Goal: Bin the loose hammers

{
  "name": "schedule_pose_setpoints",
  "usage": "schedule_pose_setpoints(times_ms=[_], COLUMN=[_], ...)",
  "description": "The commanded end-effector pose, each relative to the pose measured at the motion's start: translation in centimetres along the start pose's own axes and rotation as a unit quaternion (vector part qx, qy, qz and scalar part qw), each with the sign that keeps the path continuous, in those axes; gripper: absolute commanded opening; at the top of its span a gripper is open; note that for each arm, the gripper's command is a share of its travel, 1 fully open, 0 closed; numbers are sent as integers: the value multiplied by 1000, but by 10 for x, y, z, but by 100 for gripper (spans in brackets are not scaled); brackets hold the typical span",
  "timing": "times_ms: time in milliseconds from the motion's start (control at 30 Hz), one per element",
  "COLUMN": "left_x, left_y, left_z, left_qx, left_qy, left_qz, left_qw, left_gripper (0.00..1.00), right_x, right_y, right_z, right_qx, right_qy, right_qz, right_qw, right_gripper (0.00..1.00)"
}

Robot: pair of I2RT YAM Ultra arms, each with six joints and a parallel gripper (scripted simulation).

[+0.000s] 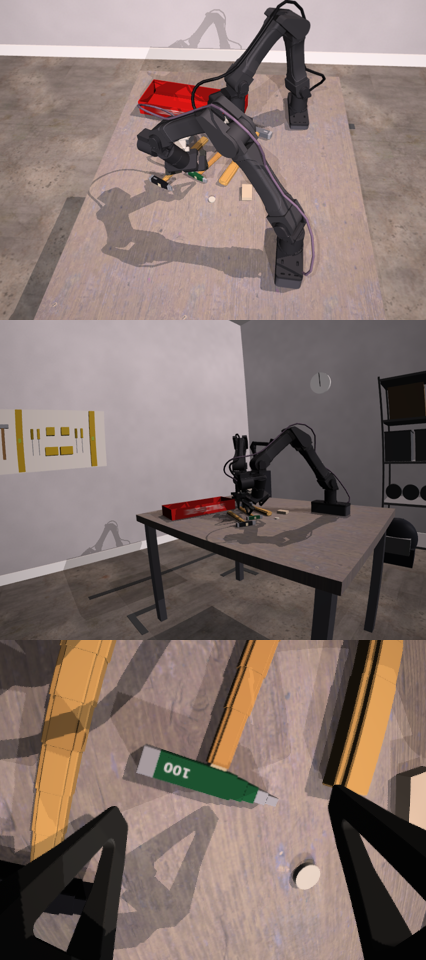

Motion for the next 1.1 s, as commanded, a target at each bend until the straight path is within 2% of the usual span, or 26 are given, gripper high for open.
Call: schedule_pose_setpoints(times_ms=[0, 67, 200, 233, 333, 533, 967, 1067], left_x=[-9, -9, -5, 3, -6, 5, 0, 0], left_y=[11, 11, 12, 3, -7, -9, -7, -7], left_z=[-1, -1, -5, -4, 2, -6, -4, -4], left_qx=[-12, -12, -19, -12, -9, 5, -3, -3], left_qy=[-114, -114, -180, -183, -220, -206, -214, -214], left_qz=[-67, -67, -100, -93, -104, -108, -106, -106], left_qw=[991, 991, 978, 979, 970, 973, 971, 971], left_gripper=[100, 100, 100, 100, 100, 100, 100, 100], right_x=[1, 1, 1, 1, 1, 1, 1, 2], right_y=[5, 5, 5, 5, 5, 5, 5, 7], right_z=[-1, -1, -1, -1, -1, -1, -1, 0], right_qx=[0, 0, 0, 0, 0, 0, 0, -1], right_qy=[0, 0, 0, 0, 0, 0, 0, -2], right_qz=[-5, -5, -5, -5, -5, -5, -5, -1], right_qw=[1000, 1000, 1000, 1000, 1000, 1000, 1000, 1000], right_gripper=[18, 18, 18, 18, 18, 18, 18, 48])
Point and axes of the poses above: on each arm, the point where the finger pads meet when closed, its own y axis back along the fingers, its own z axis across the jaws, x = y × z, the point moved 4 cm from there along y, back along the fingers, and after that the axes turned 15 degrees about -y, right-handed, at the moved point
